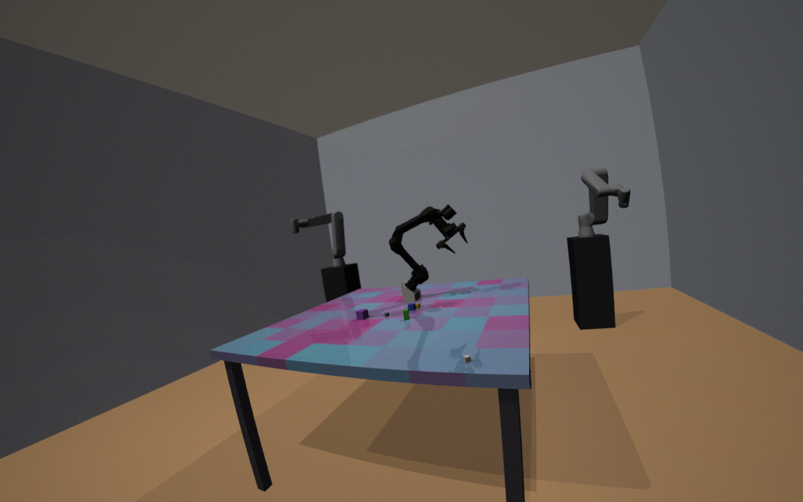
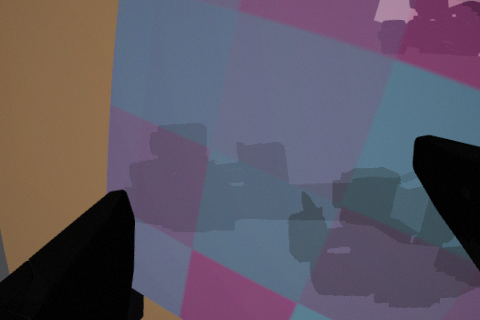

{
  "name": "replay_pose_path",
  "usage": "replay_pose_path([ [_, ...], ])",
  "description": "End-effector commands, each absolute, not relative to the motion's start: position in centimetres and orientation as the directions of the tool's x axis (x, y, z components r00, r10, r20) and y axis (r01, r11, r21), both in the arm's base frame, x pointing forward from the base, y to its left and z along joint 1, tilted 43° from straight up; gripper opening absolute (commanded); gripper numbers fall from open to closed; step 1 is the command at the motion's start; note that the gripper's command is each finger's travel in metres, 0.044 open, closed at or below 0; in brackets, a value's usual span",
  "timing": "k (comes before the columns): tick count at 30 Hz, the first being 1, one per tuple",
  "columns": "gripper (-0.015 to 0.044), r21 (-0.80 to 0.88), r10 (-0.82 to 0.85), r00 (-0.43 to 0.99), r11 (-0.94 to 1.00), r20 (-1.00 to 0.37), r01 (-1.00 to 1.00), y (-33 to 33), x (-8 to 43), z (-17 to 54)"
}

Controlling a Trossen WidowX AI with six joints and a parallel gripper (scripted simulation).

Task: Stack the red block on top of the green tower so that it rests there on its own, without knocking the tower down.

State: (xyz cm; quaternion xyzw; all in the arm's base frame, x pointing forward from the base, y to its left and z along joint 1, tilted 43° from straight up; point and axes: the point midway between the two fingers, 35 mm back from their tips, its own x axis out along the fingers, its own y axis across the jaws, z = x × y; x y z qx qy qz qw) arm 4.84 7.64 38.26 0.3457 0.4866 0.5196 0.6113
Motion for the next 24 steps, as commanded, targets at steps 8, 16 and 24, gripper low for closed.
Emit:
replay_pose_path([
  [8,0.0440,0.858,0.944,0.075,0.323,-0.320,-0.399,9.0,3.7,37.1],
  [16,0.0440,0.742,0.885,0.175,0.459,-0.432,-0.489,11.1,3.2,35.1],
  [24,0.0440,0.609,0.798,0.255,0.587,-0.546,-0.534,13.1,3.8,32.8],
])
